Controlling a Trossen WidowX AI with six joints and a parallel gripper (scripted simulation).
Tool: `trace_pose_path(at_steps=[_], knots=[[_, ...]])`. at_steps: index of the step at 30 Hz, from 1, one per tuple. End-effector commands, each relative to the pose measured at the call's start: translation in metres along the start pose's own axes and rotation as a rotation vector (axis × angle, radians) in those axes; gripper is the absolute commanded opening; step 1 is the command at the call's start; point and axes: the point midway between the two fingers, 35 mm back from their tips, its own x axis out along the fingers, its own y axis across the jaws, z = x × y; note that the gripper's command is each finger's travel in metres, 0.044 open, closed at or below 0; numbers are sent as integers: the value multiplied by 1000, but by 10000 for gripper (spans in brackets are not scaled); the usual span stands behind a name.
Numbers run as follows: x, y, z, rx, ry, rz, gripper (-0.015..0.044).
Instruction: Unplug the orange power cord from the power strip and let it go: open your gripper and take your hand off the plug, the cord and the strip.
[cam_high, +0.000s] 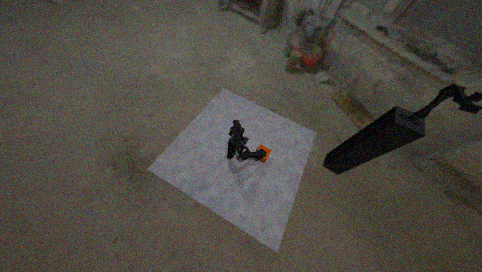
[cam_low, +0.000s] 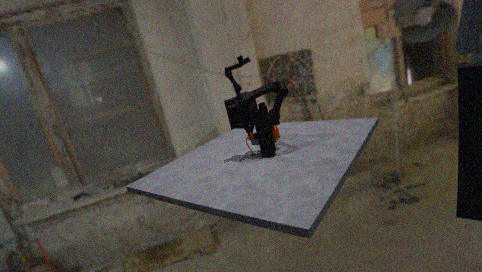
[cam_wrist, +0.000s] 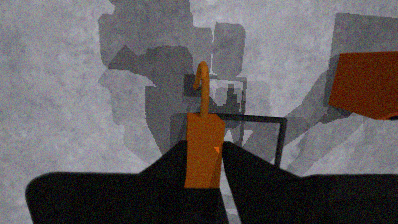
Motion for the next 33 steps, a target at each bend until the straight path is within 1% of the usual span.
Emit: trace_pose_path(at_steps=[1,8,28,33], knots=[[0,0,0,0,0,0,48],[0,0,0,0,0,0,2],[-2,2,28,1,-3,3,0],[0,1,21,4,1,5,131]])
